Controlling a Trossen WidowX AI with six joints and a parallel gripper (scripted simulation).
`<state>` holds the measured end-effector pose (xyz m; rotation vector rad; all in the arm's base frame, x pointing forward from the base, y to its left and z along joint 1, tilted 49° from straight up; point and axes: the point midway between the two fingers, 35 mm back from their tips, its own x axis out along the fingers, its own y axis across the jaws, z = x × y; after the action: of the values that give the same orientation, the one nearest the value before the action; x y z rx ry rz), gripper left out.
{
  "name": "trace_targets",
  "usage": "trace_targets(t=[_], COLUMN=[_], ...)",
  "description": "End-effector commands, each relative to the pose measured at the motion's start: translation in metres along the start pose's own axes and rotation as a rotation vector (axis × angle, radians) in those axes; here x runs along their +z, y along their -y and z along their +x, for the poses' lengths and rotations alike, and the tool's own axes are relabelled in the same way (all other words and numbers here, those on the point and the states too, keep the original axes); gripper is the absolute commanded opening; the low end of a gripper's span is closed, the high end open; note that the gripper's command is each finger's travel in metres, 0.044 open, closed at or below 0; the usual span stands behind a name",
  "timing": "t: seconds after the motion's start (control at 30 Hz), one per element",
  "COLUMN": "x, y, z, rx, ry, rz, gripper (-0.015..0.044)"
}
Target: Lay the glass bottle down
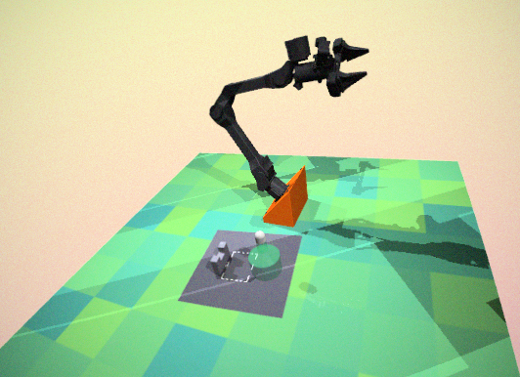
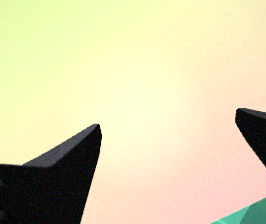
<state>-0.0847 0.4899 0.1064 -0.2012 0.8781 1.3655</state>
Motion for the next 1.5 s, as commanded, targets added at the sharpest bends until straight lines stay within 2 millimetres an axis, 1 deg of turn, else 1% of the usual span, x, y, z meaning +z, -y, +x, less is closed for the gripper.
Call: trace_targets(t=[0.0, 0.17, 0.37, 0.47, 0.57, 0.67, 0.73, 0.83, 0.87, 0.97, 1.03, 1.2, 1.3, 1.47], x=[-0.005, -0.013, -0.031, -0.045, -0.061, -0.078, -0.089, -0.104, -0.107, -0.109, -0.112, -0.127, -0.134, -0.134], y=[0.078, 0.162, 0.256, 0.299, 0.338, 0.372, 0.39, 0.411, 0.413, 0.414, 0.418, 0.435, 0.442, 0.442], z=[0.006, -0.007, -0.042, -0.066, -0.097, -0.132, -0.157, -0.194, -0.201, -0.205, -0.205, -0.209, -0.212, -0.213], rx=[-0.227, -0.456, -0.674, -0.748, -0.787, -0.779, -0.743, -0.648, -0.625, -0.61, -0.572, -0.401, -0.314, -0.307], ry=[-0.076, -0.217, -0.489, -0.672, -0.89, -1.131, -1.296, -1.528, -1.57, -1.588, -1.605, -1.673, -1.697, -1.699], rz=[-0.131, -0.287, -0.469, -0.56, -0.648, -0.728, -0.775, -0.832, -0.841, -0.836, -0.795, -0.584, -0.48, -0.472], gripper=[0.044, 0.044, 0.044, 0.044, 0.044, 0.044, 0.044, 0.044, 0.044, 0.044, 0.044, 0.044, 0.044, 0.044])
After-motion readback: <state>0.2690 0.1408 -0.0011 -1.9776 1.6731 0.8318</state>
